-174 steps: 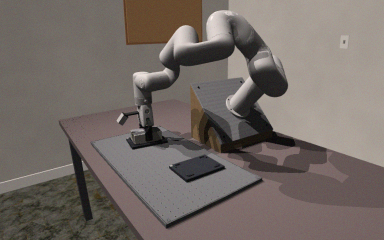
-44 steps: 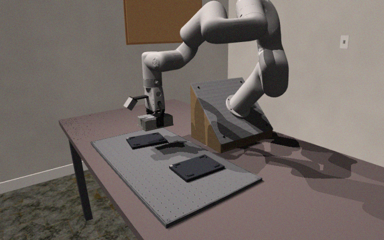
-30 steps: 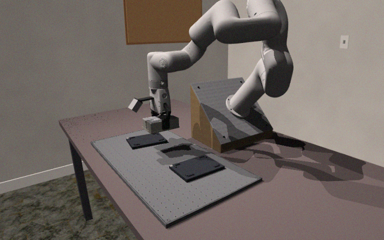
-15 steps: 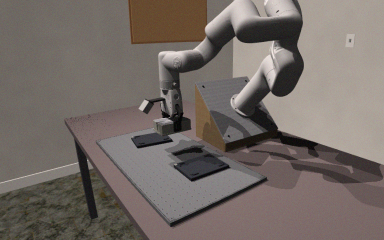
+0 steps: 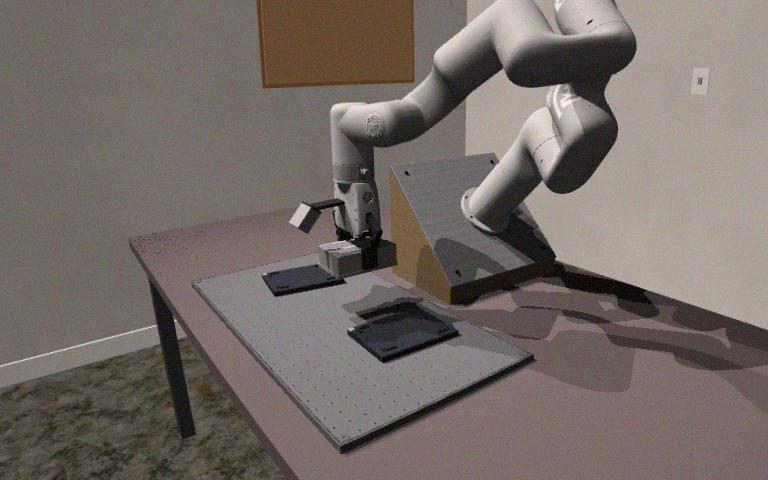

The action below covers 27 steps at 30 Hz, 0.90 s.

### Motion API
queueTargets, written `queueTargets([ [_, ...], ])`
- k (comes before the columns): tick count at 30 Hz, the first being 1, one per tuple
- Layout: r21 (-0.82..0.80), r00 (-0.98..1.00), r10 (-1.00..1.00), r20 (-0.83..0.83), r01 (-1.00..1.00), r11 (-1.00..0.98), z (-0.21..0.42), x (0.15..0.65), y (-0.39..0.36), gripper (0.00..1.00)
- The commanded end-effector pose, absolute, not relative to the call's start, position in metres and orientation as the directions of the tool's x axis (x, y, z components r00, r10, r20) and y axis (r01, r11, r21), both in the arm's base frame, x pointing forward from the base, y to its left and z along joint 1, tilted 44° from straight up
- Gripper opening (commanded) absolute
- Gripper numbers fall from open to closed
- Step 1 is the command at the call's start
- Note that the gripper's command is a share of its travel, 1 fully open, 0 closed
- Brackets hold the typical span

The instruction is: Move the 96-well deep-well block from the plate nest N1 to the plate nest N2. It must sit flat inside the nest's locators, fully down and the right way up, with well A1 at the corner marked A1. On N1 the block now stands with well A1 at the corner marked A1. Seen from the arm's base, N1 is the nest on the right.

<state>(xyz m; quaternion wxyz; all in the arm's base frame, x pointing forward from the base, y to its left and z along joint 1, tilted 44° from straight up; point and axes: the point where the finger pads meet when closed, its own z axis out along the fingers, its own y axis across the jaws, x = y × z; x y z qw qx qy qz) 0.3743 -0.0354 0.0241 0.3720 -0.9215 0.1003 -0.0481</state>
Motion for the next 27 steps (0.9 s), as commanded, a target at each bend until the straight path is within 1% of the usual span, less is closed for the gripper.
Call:
queueTargets([
  [1, -0.694, 0.975, -0.222, 0.017, -0.149, -0.705, 0.029, 0.375, -0.032, 0.00],
  [27, -0.694, 0.975, -0.222, 0.017, -0.149, -0.704, 0.084, 0.378, 0.026, 0.00],
])
